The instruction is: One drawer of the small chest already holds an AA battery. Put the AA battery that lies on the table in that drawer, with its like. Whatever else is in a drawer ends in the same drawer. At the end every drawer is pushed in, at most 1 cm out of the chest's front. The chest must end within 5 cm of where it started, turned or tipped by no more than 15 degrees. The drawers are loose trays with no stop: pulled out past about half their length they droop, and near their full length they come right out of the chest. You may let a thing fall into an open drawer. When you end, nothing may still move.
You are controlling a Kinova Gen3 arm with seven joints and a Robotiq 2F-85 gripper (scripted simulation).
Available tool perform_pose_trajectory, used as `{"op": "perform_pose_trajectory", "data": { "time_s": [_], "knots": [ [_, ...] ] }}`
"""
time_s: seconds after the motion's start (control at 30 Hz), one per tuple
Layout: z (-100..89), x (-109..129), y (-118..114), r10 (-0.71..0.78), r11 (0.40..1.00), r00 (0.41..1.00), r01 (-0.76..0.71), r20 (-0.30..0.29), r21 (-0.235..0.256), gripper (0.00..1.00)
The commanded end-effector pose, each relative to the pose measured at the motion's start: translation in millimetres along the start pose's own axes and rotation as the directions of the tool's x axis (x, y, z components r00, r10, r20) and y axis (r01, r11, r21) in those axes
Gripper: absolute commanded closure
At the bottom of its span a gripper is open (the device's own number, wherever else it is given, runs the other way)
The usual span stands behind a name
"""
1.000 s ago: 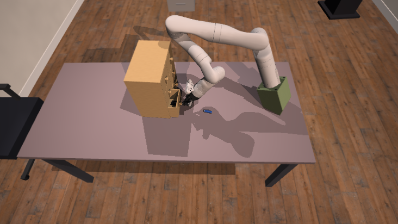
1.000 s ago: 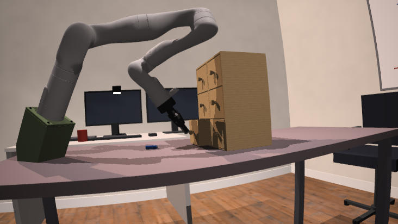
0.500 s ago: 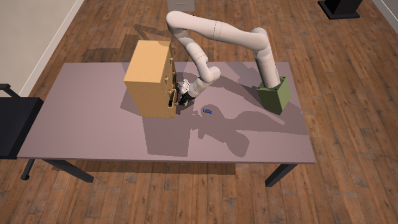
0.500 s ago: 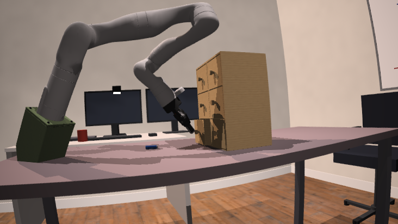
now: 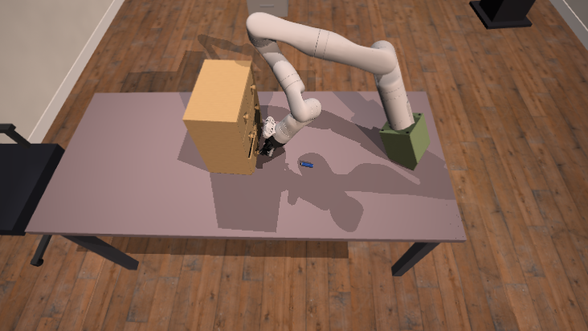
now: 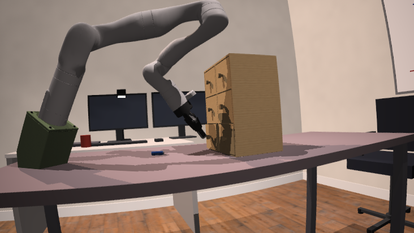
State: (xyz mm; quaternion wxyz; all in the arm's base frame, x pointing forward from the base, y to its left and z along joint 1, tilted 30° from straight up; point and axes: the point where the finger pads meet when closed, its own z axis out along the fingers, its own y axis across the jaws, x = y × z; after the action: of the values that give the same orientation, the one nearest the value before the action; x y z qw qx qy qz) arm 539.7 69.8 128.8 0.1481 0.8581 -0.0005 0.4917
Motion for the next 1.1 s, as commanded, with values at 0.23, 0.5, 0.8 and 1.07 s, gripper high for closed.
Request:
{"op": "perform_pose_trajectory", "data": {
  "time_s": [0.23, 0.5, 0.8, 1.07],
  "knots": [
    [2.4, 6.2, 1.8, 0.004, 1.0, 1.0, -0.004, -0.005, -0.004, 1.0],
    [3.0, 7.1, 1.9, 0.004, 1.0, 1.0, -0.004, -0.006, -0.004, 1.0],
    [3.0, 7.1, 1.9, 0.004, 1.0, 1.0, -0.004, -0.006, -0.004, 1.0],
    [3.0, 7.1, 1.9, 0.004, 1.0, 1.0, -0.004, -0.006, -0.004, 1.0]
  ]
}}
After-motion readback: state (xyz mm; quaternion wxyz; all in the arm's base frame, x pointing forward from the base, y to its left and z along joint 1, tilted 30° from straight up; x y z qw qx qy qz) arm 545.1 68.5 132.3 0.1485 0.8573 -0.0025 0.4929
